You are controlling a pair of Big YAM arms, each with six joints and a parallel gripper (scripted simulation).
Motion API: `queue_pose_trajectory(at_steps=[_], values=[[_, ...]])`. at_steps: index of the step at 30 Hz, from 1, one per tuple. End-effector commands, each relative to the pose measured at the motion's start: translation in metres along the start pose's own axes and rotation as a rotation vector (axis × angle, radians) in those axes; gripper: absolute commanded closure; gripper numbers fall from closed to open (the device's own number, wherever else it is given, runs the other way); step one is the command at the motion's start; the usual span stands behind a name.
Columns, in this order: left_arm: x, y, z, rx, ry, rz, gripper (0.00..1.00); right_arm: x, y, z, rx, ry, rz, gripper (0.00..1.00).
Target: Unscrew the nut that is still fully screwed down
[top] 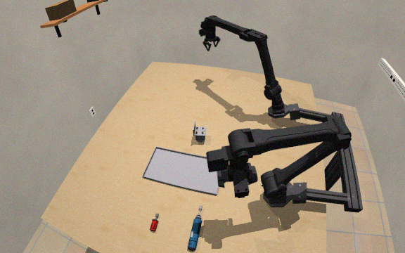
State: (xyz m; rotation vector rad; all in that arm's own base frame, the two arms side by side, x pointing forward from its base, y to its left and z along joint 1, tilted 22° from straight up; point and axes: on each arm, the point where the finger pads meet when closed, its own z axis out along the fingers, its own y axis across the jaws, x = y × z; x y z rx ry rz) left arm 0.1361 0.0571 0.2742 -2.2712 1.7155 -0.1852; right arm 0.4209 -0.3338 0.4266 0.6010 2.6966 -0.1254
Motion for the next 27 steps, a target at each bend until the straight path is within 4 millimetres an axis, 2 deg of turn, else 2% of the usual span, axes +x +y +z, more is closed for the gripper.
queue_pose_trajectory(at_steps=[1, 17, 18, 27], values=[[-0.0002, -0.0012, -0.0024, 0.007, -0.001, 0.000, 0.00, -0.0008, 0.0001, -0.0069, 0.003, -0.014, -0.001, 0.00], [-0.0002, -0.0012, -0.0024, 0.007, -0.001, 0.000, 0.00, -0.0008, 0.0001, -0.0069, 0.003, -0.014, -0.001, 0.00], [-0.0011, -0.0065, -0.0120, 0.032, -0.002, -0.002, 0.18, -0.0069, -0.0004, -0.0167, 0.010, -0.039, -0.003, 0.00], [-0.0011, -0.0065, -0.0120, 0.032, -0.002, -0.002, 0.18, -0.0069, -0.0004, -0.0167, 0.010, -0.039, -0.003, 0.00]])
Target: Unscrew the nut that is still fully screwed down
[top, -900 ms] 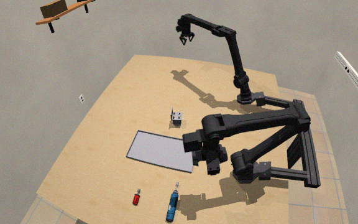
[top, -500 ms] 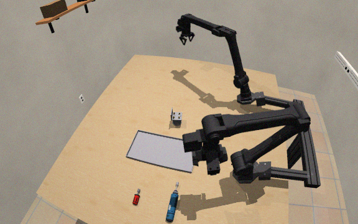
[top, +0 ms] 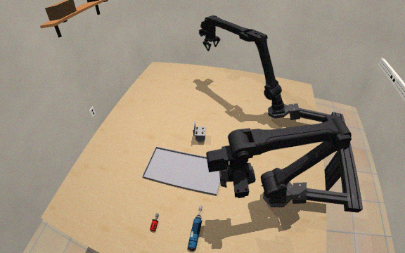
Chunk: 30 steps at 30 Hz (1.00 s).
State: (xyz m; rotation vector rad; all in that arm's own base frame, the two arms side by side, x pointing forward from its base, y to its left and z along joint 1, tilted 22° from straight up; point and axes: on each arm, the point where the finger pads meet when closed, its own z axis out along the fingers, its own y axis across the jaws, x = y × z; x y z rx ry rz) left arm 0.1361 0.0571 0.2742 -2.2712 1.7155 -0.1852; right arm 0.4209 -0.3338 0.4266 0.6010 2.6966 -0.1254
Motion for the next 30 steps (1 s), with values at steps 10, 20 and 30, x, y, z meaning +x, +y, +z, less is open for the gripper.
queue_pose_trajectory(at_steps=[10, 20, 30], values=[[-0.001, -0.007, -0.012, 0.032, -0.002, -0.002, 0.35, -0.007, 0.000, -0.017, 0.010, -0.039, -0.003, 0.00], [-0.001, -0.007, -0.012, 0.032, -0.002, -0.002, 0.35, -0.007, 0.000, -0.017, 0.010, -0.039, -0.003, 0.00], [-0.011, -0.043, 0.007, 0.038, -0.003, 0.026, 0.35, -0.007, 0.000, -0.017, 0.010, -0.039, -0.003, 0.00]])
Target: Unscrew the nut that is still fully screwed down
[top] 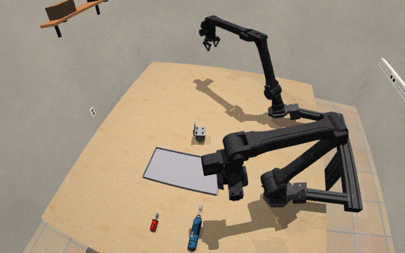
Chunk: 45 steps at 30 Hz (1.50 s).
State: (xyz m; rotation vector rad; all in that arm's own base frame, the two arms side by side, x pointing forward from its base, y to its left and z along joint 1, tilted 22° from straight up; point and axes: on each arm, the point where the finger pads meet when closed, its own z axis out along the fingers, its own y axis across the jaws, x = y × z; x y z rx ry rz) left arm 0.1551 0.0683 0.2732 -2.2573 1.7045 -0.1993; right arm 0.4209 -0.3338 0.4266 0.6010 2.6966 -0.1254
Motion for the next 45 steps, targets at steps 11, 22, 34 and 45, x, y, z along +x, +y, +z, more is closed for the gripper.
queue_pose_trajectory(at_steps=[11, 22, 34, 45], values=[[-0.013, -0.051, 0.023, 0.009, 0.004, 0.056, 0.35, -0.007, 0.000, -0.017, 0.010, -0.039, -0.003, 0.00], [-0.042, -0.115, 0.050, 0.064, -0.008, 0.106, 0.35, -0.007, 0.000, -0.017, 0.010, -0.039, -0.003, 0.00], [-0.059, -0.125, 0.099, 0.030, 0.003, 0.138, 0.35, -0.007, 0.000, -0.017, 0.010, -0.039, -0.003, 0.00], [-0.074, -0.150, 0.124, 0.048, 0.002, 0.180, 0.35, -0.007, 0.000, -0.017, 0.010, -0.039, -0.003, 0.00]])
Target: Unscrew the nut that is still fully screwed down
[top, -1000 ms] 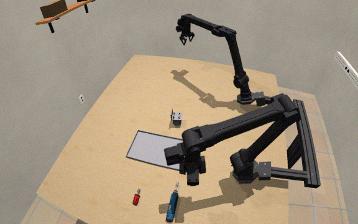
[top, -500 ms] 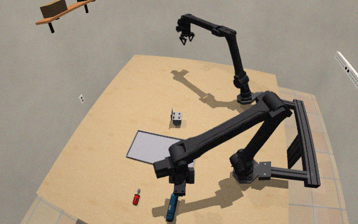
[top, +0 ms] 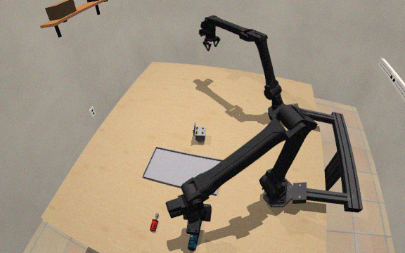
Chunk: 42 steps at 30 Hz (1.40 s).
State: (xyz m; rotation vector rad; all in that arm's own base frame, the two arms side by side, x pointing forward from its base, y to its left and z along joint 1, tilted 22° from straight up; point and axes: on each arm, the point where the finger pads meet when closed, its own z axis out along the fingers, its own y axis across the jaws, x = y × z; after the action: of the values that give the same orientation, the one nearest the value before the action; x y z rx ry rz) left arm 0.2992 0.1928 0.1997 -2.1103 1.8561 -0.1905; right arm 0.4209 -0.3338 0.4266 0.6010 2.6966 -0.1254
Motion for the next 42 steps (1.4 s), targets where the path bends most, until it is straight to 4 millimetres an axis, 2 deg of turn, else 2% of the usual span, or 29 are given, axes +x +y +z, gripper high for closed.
queue_pose_trajectory(at_steps=[1, 5, 9, 12, 13, 15, 17, 18, 22, 24, 34, 35, 42], values=[[-0.010, -0.007, 0.001, 0.022, -0.009, 0.024, 0.35, -0.007, 0.000, -0.017, 0.010, -0.039, -0.003, 0.00], [-0.024, -0.011, 0.024, 0.023, -0.010, 0.043, 0.35, -0.007, 0.000, -0.017, 0.010, -0.039, -0.003, 0.00], [-0.047, -0.033, 0.033, 0.060, -0.032, 0.065, 0.35, -0.007, 0.000, -0.017, 0.010, -0.039, -0.003, 0.00], [-0.060, -0.039, 0.047, 0.068, -0.037, 0.079, 0.35, -0.007, 0.000, -0.017, 0.010, -0.039, -0.003, 0.00], [-0.060, -0.039, 0.047, 0.068, -0.037, 0.079, 0.35, -0.007, 0.000, -0.017, 0.010, -0.039, -0.003, 0.00], [-0.048, -0.033, 0.056, 0.050, -0.017, 0.095, 0.35, -0.007, 0.000, -0.017, 0.010, -0.039, -0.003, 0.00], [-0.048, -0.033, 0.056, 0.050, -0.017, 0.095, 0.35, -0.007, 0.000, -0.017, 0.010, -0.039, -0.003, 0.00], [-0.045, -0.032, 0.042, 0.061, -0.025, 0.098, 0.35, -0.007, 0.000, -0.017, 0.010, -0.039, -0.003, 0.00], [-0.045, -0.033, 0.041, 0.065, -0.026, 0.103, 0.35, -0.007, 0.000, -0.017, 0.010, -0.039, -0.003, 0.00], [-0.044, -0.030, 0.052, 0.041, -0.010, 0.102, 0.35, -0.007, 0.000, -0.017, 0.010, -0.039, -0.003, 0.00], [-0.049, -0.031, 0.047, 0.056, -0.026, 0.087, 0.35, -0.007, 0.000, -0.017, 0.010, -0.039, -0.003, 0.00], [-0.049, -0.031, 0.047, 0.056, -0.026, 0.087, 0.35, -0.007, 0.000, -0.017, 0.010, -0.039, -0.003, 0.07], [-0.049, -0.031, 0.047, 0.056, -0.026, 0.087, 0.35, -0.007, 0.000, -0.017, 0.010, -0.039, -0.003, 0.07]])
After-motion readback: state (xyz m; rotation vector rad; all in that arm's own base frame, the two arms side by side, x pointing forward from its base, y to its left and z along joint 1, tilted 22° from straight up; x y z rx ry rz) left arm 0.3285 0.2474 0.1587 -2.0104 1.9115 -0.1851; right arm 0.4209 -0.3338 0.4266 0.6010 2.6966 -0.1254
